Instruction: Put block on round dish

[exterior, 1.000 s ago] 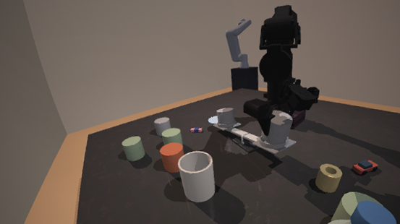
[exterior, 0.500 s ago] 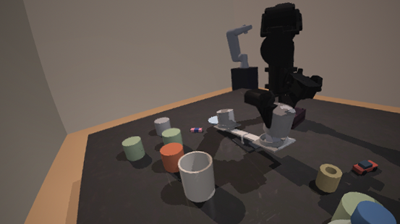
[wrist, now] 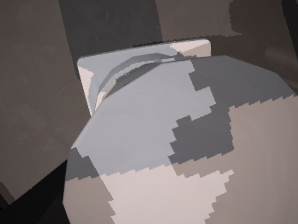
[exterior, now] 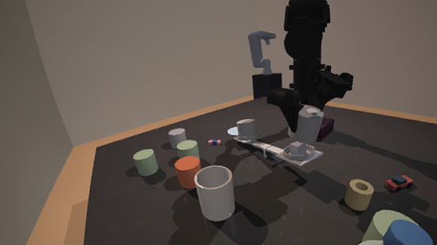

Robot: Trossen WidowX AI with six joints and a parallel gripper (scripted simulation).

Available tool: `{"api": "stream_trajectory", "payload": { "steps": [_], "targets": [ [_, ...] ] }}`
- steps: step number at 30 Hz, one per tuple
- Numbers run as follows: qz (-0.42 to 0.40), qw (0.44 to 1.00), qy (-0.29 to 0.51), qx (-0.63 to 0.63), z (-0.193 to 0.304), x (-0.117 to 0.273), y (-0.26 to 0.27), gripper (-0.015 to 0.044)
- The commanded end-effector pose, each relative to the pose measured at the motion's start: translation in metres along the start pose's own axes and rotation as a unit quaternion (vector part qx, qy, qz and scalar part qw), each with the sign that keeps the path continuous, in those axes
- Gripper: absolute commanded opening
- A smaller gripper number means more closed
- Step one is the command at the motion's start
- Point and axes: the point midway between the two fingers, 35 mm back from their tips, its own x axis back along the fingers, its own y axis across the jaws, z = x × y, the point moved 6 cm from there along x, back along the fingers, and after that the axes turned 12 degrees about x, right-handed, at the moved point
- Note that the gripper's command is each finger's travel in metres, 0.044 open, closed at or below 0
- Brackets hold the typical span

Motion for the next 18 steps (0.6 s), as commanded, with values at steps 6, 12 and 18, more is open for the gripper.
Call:
{"api": "stream_trajectory", "payload": {
  "steps": [6, 12, 18],
  "targets": [
    [0.001, 1.000, -0.002, 0.001, 0.001, 0.012, 0.002, 0.0000],
    [0.001, 1.000, -0.002, 0.001, 0.001, 0.020, 0.003, 0.0000],
    [0.000, 1.000, 0.000, 0.000, 0.001, 0.019, 0.003, 0.0000]
  ]
}}
